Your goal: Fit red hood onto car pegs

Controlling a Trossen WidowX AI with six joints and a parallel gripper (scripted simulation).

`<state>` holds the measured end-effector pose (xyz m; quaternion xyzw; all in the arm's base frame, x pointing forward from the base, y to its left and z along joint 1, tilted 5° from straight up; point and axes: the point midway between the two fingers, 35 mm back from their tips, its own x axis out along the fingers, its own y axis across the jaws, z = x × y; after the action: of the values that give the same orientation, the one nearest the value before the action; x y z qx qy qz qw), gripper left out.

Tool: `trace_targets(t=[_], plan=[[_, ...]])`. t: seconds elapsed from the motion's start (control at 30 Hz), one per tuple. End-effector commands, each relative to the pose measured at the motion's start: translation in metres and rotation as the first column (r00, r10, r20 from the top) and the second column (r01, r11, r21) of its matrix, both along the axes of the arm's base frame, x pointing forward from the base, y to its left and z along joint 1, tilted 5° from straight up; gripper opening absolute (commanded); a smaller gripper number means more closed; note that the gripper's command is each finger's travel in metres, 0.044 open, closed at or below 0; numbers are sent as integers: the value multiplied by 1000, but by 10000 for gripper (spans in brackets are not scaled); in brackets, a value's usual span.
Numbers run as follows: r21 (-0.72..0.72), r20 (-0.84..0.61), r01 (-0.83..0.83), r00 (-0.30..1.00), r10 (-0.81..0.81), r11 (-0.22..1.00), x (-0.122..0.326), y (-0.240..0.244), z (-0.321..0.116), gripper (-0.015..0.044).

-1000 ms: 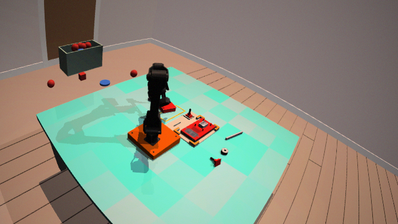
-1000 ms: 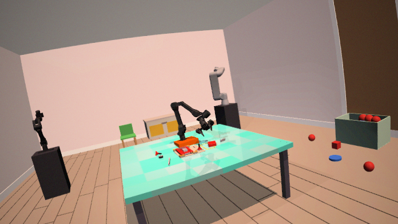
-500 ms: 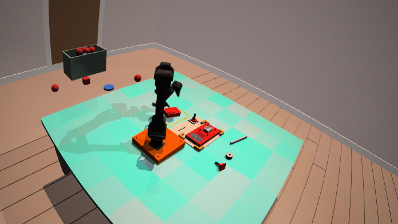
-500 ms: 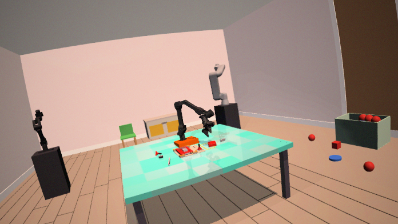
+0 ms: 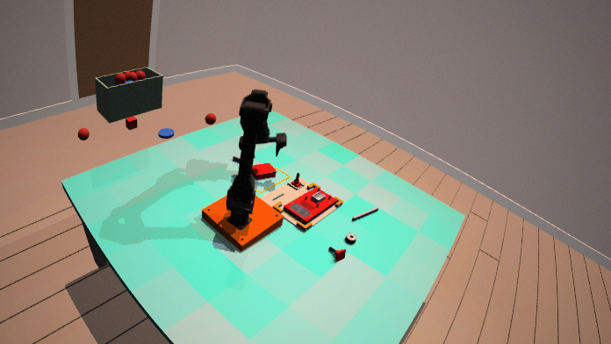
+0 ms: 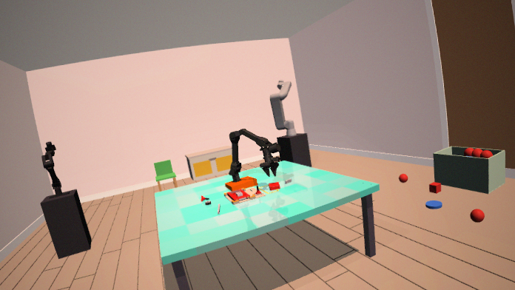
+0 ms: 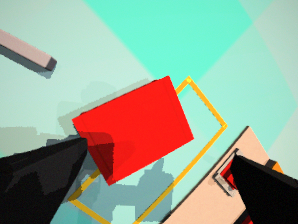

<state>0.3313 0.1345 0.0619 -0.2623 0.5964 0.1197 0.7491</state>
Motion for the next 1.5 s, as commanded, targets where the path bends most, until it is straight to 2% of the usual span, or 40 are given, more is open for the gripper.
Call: trace_targets(t=[0.0,0.17,0.33,0.43,1.47], plan=[[80,-63,275,961,-270,958,5,0,-2,440],[121,-146,552,832,-535,825,8,-1,-3,440],[113,-230,784,618,-751,611,10,-3,-2,440],[93,-263,867,495,-828,489,11,-3,-2,440],[92,-265,873,486,-833,480,12,-3,-12,440]])
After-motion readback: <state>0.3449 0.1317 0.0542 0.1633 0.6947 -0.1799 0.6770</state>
